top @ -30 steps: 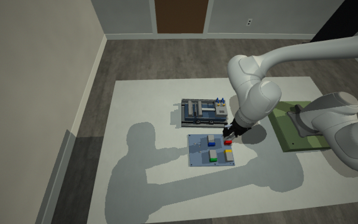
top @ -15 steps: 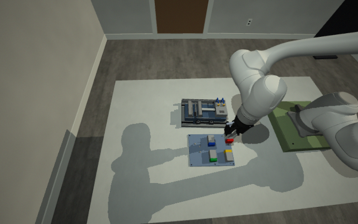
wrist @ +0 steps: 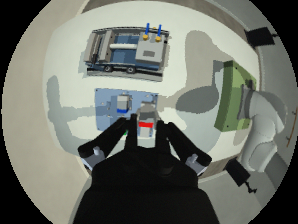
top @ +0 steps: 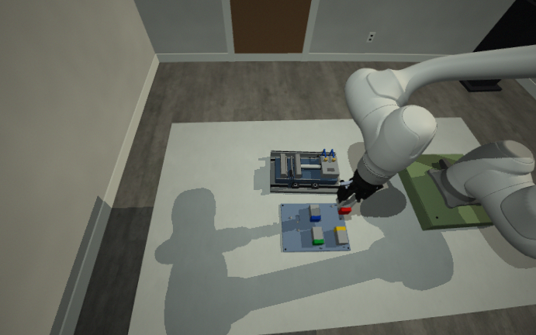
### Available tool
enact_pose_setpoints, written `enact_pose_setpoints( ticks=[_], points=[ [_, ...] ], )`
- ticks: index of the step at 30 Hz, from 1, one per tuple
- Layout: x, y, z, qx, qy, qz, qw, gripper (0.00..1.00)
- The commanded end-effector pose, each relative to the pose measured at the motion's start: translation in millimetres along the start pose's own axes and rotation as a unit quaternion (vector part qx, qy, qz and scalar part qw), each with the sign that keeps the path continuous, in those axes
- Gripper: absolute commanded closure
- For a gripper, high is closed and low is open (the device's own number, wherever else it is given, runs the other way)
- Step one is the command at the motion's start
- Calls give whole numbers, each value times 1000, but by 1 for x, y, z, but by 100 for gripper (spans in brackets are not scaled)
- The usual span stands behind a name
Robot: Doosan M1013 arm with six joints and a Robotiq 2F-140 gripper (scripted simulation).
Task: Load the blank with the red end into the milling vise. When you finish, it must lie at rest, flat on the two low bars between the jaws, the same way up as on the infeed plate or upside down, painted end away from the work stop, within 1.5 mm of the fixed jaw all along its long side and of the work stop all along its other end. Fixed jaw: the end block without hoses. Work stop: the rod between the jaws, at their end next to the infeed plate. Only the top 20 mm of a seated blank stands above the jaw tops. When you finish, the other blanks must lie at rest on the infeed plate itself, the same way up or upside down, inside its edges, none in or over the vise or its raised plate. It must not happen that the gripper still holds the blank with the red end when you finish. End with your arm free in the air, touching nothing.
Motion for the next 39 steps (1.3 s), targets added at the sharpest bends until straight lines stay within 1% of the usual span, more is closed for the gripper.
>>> enact_pose_setpoints(
  ticks=[1, 16, 39],
  points=[
    [0, 0, -1, 0, 0, 0, 1000, 100],
    [0, 0, -46, 0, 0, 0, 1000, 100],
    [0, 0, -46, 0, 0, 0, 1000, 100]
  ],
)
Point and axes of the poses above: the point where the finger pads meet when closed, its own z axis out along the fingers, its own y axis across the jaws, x = y × z, the point moved 6 cm from there along -z, back along the fingers, and after that the axes turned 13 degrees about z, right-handed, at the moved point
